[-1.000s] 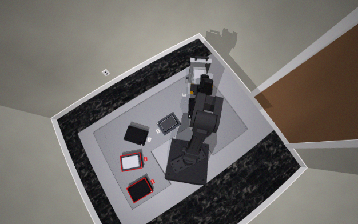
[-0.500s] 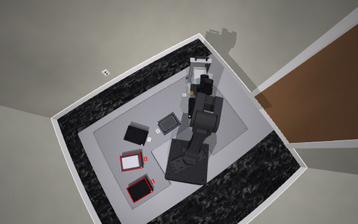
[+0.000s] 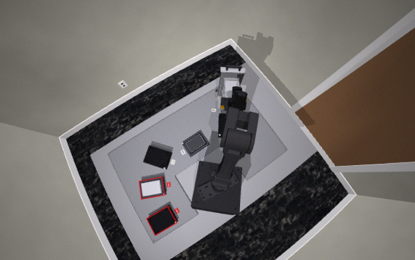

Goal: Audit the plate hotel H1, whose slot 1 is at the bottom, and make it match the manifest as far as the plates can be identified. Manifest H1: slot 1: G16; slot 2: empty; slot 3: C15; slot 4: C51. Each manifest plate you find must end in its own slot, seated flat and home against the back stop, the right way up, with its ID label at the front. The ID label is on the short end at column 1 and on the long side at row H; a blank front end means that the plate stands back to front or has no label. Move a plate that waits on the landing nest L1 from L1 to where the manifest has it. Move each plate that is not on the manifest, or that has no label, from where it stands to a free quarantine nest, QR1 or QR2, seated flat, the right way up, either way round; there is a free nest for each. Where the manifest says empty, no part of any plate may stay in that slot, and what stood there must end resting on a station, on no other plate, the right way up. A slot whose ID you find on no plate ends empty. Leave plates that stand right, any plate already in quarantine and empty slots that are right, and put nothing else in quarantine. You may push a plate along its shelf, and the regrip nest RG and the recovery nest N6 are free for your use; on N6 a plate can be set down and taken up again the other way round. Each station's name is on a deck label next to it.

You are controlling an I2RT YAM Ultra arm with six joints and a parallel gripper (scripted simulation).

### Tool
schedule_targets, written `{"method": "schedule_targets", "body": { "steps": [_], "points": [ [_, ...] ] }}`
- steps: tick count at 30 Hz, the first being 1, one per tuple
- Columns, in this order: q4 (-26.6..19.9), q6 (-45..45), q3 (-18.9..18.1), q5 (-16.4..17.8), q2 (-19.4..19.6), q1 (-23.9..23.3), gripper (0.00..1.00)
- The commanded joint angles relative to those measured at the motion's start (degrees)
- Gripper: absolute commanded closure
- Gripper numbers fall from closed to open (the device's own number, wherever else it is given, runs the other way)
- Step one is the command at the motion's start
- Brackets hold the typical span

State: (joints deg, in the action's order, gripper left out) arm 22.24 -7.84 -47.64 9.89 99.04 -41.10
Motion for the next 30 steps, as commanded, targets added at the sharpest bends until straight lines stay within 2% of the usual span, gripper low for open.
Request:
{"method": "schedule_targets", "body": {
  "steps": [1,3,4,30],
  "points": [
    [0.19,0.03,-0.26,-0.03,-0.35,0.03,0.00],
    [0.19,0.03,-0.26,-0.03,-0.35,0.03,0.00],
    [-2.00,-0.02,-0.24,0.07,-2.55,-0.08,0.00],
    [1.24,-0.91,9.35,1.62,-8.68,-1.86,0.00]
  ]
}}
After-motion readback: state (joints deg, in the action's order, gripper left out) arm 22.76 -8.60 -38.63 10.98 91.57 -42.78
